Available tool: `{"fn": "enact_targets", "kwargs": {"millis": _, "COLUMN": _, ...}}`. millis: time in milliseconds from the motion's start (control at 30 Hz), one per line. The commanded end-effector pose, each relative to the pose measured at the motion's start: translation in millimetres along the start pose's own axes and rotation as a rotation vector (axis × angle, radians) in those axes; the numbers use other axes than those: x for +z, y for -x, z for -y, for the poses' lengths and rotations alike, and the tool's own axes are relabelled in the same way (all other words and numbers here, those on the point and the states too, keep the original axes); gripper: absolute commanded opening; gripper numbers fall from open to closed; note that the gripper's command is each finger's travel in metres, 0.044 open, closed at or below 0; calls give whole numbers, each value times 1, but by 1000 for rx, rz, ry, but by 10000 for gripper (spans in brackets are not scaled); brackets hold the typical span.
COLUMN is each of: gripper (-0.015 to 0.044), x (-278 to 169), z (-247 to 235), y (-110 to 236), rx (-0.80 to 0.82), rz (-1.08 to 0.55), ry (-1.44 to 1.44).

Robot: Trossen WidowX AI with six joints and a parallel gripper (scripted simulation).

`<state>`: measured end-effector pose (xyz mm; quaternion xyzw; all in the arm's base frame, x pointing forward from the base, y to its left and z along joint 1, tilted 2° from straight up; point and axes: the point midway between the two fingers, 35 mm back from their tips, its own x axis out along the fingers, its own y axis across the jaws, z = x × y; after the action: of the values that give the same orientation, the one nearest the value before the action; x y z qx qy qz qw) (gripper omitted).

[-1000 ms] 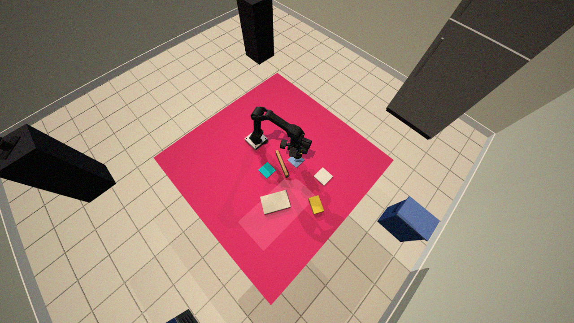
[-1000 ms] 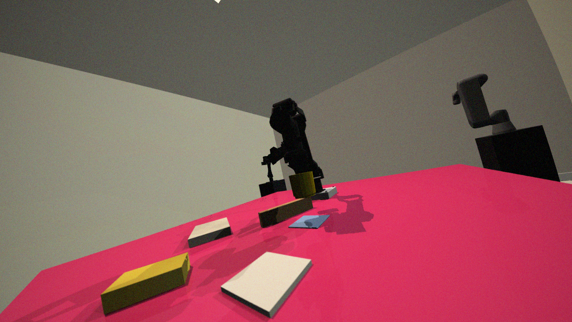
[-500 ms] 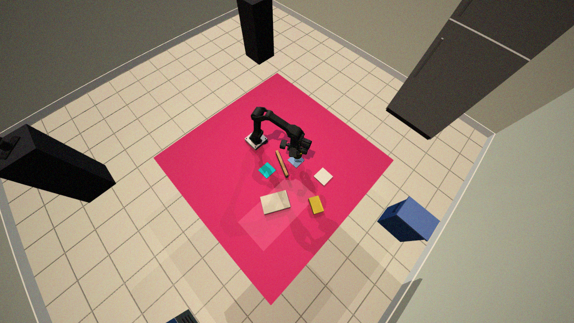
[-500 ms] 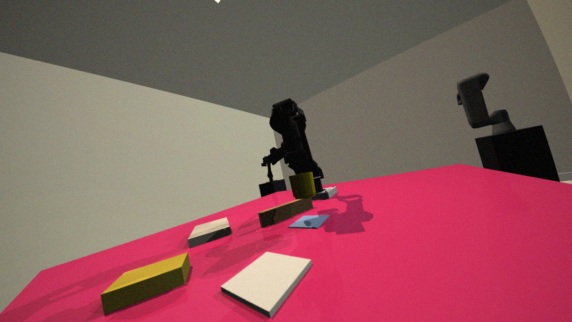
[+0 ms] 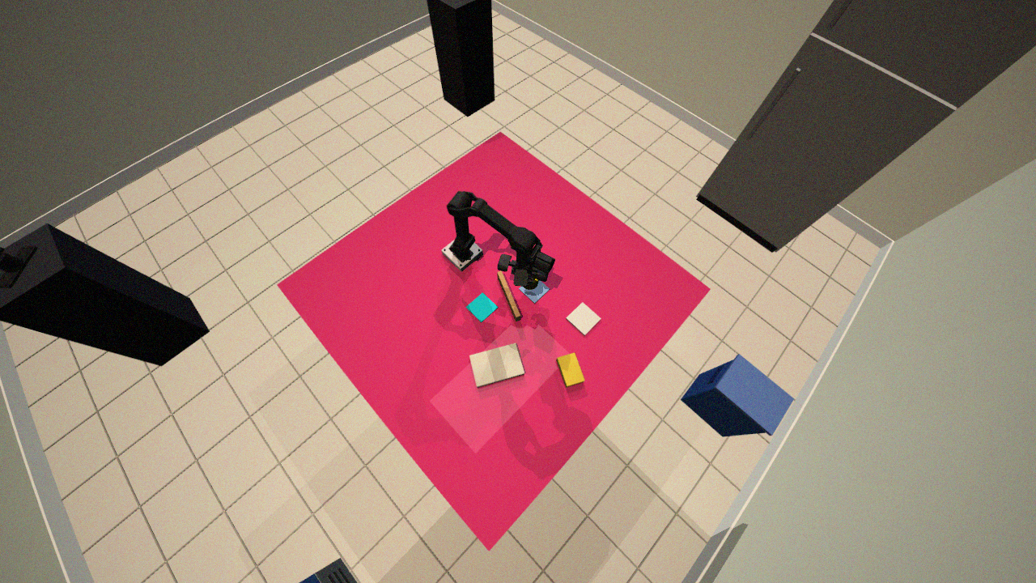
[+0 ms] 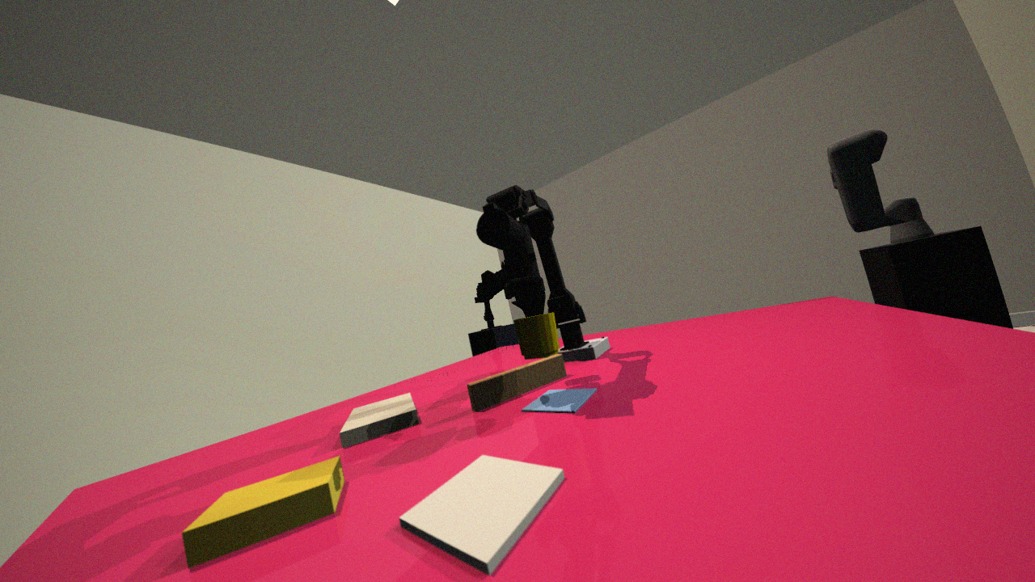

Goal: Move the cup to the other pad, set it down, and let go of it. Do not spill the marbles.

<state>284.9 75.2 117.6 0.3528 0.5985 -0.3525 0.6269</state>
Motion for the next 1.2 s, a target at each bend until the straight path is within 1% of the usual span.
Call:
{"fn": "enact_targets", "kwargs": {"millis": 0, "gripper": 0, "x": 7, "z": 8, "y": 0, "rx": 1, "rz": 5, "ry": 4}}
{"fn": "enact_targets", "kwargs": {"millis": 1167, "gripper": 0, "x": 55, "z": 69, "y": 2, "rx": -5, "rz": 11, "ry": 3}}
